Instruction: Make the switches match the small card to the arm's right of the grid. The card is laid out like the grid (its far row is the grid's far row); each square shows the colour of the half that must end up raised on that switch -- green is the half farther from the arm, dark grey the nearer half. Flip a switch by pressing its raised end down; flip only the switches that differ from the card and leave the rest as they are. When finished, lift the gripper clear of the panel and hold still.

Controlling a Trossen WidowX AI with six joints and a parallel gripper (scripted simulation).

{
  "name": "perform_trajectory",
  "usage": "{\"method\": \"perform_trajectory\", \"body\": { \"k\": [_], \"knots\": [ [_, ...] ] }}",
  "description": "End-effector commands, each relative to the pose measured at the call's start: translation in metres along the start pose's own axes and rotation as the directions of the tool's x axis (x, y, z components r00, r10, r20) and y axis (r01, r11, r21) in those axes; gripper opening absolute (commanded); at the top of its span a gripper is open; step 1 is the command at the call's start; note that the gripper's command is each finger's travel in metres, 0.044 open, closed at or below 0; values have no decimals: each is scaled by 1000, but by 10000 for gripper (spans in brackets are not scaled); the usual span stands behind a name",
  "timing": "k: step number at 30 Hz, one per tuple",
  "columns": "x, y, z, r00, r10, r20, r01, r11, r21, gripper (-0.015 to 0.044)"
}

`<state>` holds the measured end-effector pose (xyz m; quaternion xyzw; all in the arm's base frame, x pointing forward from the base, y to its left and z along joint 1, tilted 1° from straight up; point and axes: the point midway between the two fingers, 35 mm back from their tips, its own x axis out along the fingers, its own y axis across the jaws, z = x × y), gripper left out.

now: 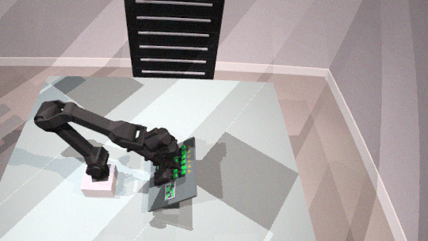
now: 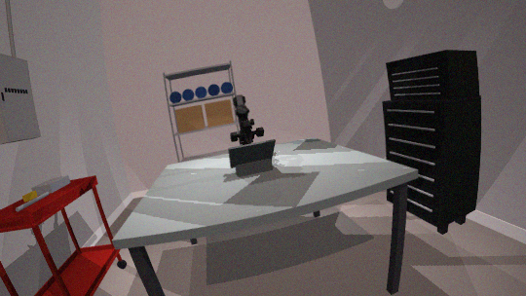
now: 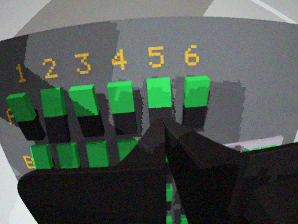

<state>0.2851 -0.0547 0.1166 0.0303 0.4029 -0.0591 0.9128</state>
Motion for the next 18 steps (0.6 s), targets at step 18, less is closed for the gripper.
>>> {"method": "perform_trajectory", "body": {
  "k": [18],
  "knots": [
    [3, 0, 0, 1000, 0, -1, 0, 1000, 0, 0]
  ]
}}
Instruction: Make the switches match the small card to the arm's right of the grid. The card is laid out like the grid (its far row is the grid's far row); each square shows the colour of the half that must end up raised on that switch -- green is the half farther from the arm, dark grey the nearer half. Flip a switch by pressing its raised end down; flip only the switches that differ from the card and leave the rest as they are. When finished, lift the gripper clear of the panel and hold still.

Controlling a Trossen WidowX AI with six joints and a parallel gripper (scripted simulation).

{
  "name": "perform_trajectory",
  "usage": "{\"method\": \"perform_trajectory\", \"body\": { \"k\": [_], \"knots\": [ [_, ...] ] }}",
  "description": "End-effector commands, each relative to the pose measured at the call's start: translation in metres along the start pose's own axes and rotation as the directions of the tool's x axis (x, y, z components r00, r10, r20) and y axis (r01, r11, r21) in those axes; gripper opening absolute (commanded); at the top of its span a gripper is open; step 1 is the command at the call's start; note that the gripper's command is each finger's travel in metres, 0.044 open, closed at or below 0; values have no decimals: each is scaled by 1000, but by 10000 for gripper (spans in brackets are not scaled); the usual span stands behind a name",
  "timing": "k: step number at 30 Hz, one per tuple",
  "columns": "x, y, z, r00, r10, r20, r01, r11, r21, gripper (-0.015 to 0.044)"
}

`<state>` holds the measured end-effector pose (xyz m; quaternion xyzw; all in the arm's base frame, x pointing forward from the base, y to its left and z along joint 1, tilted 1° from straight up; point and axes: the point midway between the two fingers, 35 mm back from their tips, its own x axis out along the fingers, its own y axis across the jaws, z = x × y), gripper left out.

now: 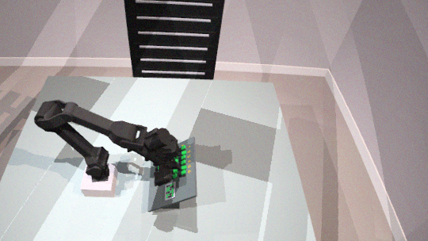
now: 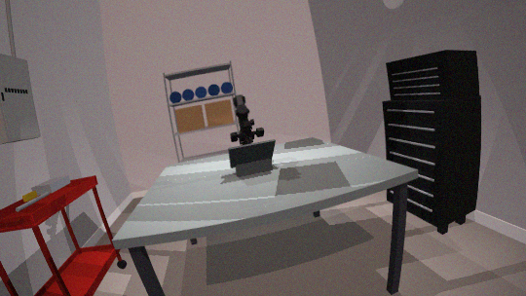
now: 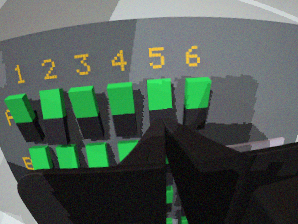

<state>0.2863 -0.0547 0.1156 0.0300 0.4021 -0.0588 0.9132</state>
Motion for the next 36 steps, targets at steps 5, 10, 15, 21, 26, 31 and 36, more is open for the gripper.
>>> {"method": "perform_trajectory", "body": {
  "k": [5, 10, 15, 21, 26, 31, 36],
  "knots": [
    [2, 0, -1, 1000, -1, -2, 1, 1000, 0, 0],
    [3, 0, -1, 1000, -1, -2, 1, 1000, 0, 0],
    [3, 0, -1, 1000, -1, -2, 1, 1000, 0, 0],
    [4, 0, -1, 1000, -1, -2, 1, 1000, 0, 0],
    [5, 0, -1, 1000, -1, -2, 1, 1000, 0, 0],
    [5, 0, -1, 1000, -1, -2, 1, 1000, 0, 0],
    [-13, 0, 3, 1000, 0, -8, 0, 1000, -1, 0]
  ]
}}
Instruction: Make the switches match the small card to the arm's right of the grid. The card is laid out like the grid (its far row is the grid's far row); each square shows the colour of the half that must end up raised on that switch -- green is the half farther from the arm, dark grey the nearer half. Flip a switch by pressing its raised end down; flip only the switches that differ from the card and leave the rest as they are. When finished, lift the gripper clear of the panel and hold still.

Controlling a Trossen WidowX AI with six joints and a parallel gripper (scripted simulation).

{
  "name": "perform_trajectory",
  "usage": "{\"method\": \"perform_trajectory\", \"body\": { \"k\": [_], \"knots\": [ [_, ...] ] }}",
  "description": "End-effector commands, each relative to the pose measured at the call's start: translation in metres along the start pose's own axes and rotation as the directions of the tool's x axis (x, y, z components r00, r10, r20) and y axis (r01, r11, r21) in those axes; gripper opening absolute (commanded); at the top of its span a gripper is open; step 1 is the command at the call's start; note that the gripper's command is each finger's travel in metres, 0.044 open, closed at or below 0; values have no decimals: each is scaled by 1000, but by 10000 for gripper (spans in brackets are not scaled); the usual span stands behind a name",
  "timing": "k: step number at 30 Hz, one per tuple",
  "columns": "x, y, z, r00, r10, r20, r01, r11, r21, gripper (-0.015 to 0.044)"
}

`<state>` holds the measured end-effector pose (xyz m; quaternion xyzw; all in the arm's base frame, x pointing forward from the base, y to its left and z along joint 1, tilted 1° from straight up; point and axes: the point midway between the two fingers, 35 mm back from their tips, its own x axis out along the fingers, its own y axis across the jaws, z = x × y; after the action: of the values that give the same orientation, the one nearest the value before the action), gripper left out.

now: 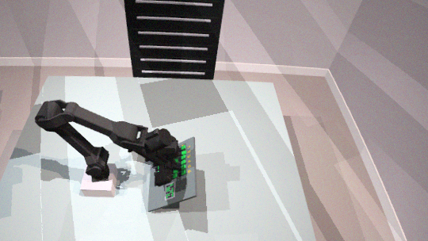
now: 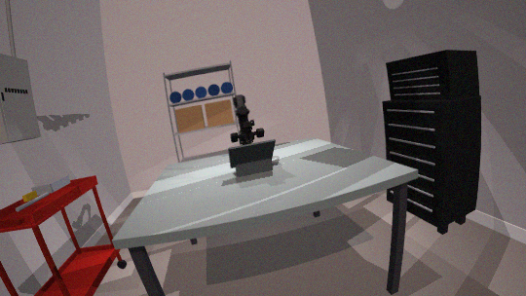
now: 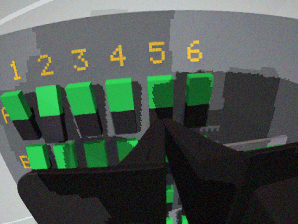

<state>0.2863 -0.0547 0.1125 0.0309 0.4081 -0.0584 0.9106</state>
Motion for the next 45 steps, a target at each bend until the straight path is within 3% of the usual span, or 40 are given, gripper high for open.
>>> {"method": "perform_trajectory", "body": {
  "k": [1, 5, 11, 26, 31, 45],
  "knots": [
    [-29, 0, 5, 1000, -1, -2, 1, 1000, -1, 0],
    [-62, 0, 3, 1000, -1, -19, 1, 1000, -1, 0],
    [-61, 5, 1, 1000, 0, -23, 0, 1000, 1, 0],
    [-63, 88, -37, 1000, 7, -22, -7, 1000, 6, 0],
    [-30, 89, -38, 1000, 7, 4, -7, 1000, 7, 0],
    [-18, 89, -39, 1000, 7, 6, -7, 1000, 6, 0]
  ]
}}
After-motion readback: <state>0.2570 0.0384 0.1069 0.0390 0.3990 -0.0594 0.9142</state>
